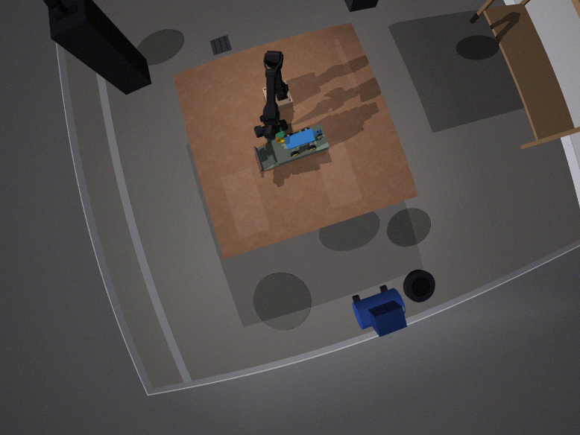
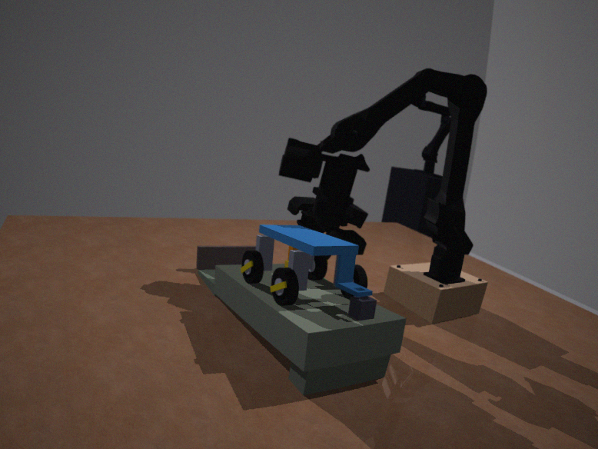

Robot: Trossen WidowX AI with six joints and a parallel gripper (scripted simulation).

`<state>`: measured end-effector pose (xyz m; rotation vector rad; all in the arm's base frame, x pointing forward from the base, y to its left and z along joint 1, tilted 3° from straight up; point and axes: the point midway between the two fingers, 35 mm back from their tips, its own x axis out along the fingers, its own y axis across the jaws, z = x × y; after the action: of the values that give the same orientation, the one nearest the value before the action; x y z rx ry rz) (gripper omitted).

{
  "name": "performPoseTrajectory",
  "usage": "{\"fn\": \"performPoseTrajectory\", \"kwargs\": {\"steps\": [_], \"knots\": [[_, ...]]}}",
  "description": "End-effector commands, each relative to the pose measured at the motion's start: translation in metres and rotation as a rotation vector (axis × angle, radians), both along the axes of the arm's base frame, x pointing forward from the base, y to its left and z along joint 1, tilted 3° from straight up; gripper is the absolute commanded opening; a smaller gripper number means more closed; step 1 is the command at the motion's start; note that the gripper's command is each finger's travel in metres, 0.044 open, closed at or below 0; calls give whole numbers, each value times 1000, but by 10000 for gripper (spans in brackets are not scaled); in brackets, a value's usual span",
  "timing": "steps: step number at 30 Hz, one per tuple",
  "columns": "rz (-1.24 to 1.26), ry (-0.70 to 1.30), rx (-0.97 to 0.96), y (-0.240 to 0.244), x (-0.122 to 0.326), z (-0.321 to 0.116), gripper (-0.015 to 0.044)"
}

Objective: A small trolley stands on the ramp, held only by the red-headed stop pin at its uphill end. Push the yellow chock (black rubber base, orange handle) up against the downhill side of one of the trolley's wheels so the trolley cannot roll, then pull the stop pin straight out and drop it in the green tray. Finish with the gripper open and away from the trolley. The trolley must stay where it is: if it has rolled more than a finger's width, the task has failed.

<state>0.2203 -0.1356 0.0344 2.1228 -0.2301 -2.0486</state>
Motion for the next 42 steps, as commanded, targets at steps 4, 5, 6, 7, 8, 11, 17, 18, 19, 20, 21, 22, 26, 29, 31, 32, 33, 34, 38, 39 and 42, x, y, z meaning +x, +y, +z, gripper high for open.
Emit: {"fn": "performPoseTrajectory", "kwargs": {"steps": [4, 5, 6, 7, 8, 11, 17, 18, 19, 20, 21, 22, 26, 29, 31, 32, 33, 34, 38, 39, 42], "knots": [[-2, 1, -2, 5, 0, -2, 190], [-2, 1, -2, 6, 0, -2, 190], [-2, 1, -2, 6, 0, -3, 190], [-2, 1, -2, 7, 0, -3, 190], [-2, 1, -2, 8, 0, -3, 190], [-2, 1, -1, 10, 1, -4, 190], [-2, 1, -1, 14, 1, -6, 190], [-2, 1, -1, 14, 1, -6, 190], [-2, 1, -1, 15, 1, -7, 190], [-2, 1, -1, 16, 1, -7, 190], [-2, 1, -1, 16, 1, -7, 190], [-2, 1, -1, 17, 1, -7, 190], [-2, 1, -1, 19, 1, -9, 190], [-2, 1, 0, 21, 2, -10, 190], [-2, 1, 0, 22, 2, -10, 190], [-2, 1, 0, 23, 2, -11, 190], [-2, 1, 0, 24, 2, -11, 190], [-2, 1, 0, 24, 2, -11, 190], [-2, 1, 0, 26, 2, -13, 190], [-2, 1, 0, 27, 2, -13, 190], [-2, 1, 0, 28, 2, -14, 190]]}}
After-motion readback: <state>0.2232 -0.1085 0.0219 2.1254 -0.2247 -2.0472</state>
